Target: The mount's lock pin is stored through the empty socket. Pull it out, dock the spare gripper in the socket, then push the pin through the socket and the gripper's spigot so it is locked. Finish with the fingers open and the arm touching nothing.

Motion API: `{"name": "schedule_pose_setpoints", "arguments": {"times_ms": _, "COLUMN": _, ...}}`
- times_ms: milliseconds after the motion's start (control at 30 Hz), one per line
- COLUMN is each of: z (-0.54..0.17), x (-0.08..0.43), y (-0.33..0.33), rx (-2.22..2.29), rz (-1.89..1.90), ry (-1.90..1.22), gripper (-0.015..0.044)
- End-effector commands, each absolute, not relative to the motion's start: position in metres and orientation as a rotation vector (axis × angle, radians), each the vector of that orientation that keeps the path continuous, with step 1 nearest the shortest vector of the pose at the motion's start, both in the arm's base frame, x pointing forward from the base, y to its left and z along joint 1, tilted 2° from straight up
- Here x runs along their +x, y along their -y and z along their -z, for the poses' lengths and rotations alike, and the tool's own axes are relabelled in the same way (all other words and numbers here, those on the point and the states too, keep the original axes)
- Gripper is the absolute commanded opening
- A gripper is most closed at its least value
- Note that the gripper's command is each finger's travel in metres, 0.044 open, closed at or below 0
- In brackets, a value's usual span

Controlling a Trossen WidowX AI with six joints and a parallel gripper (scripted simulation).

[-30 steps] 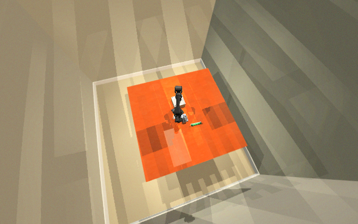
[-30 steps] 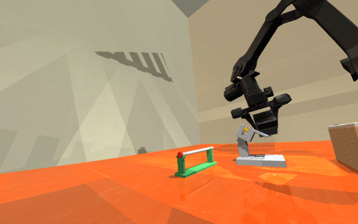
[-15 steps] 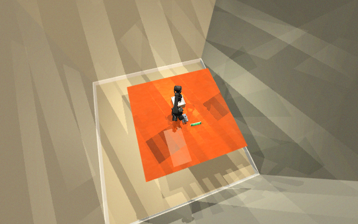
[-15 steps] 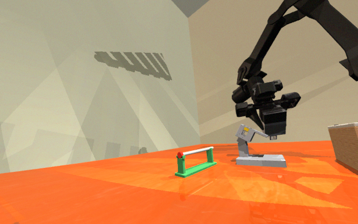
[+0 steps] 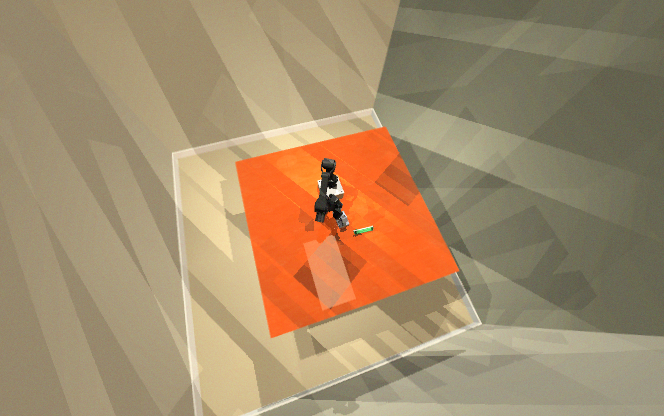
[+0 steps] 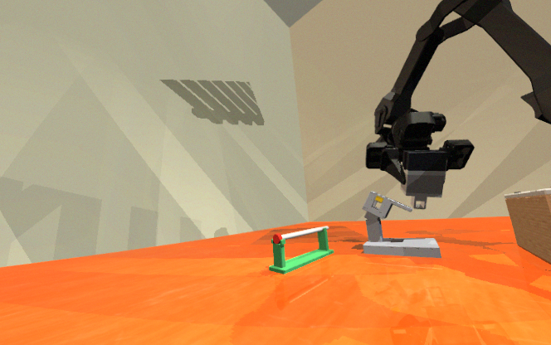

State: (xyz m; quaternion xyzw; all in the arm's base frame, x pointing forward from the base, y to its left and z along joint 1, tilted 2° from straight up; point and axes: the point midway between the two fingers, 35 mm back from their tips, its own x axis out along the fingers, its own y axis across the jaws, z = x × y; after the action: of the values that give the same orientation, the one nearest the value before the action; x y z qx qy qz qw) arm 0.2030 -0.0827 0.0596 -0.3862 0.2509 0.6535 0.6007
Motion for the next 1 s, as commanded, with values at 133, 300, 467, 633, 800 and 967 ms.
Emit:
{"name": "schedule_pose_setpoints", "arguments": {"times_ms": 133, "z": -0.076, "x": 0.204, "y": 0.068, "rx": -0.845, "rz": -1.448, "ry": -0.363, "gripper": 0.0}}
{"name": "schedule_pose_setpoints", "arguments": {"times_ms": 300, "z": -0.086, "x": 0.207, "y": 0.063, "rx": -0.829, "rz": -1.387, "ry": -0.252, "gripper": 0.0}}
{"name": "schedule_pose_setpoints", "arguments": {"times_ms": 467, "z": -0.098, "x": 0.211, "y": 0.06, "rx": -0.818, "rz": -1.313, "ry": -0.15, "gripper": 0.0}}
{"name": "schedule_pose_setpoints", "arguments": {"times_ms": 633, "z": -0.108, "x": 0.214, "y": 0.06, "rx": -0.814, "rz": -1.239, "ry": -0.07, "gripper": 0.0}}
{"name": "schedule_pose_setpoints", "arguments": {"times_ms": 800, "z": -0.109, "x": 0.215, "y": 0.06, "rx": -0.814, "rz": -1.236, "ry": -0.067, "gripper": 0.0}}
{"name": "schedule_pose_setpoints", "arguments": {"times_ms": 967, "z": -0.105, "x": 0.217, "y": 0.06, "rx": -0.819, "rz": -1.235, "ry": -0.065, "gripper": 0.0}}
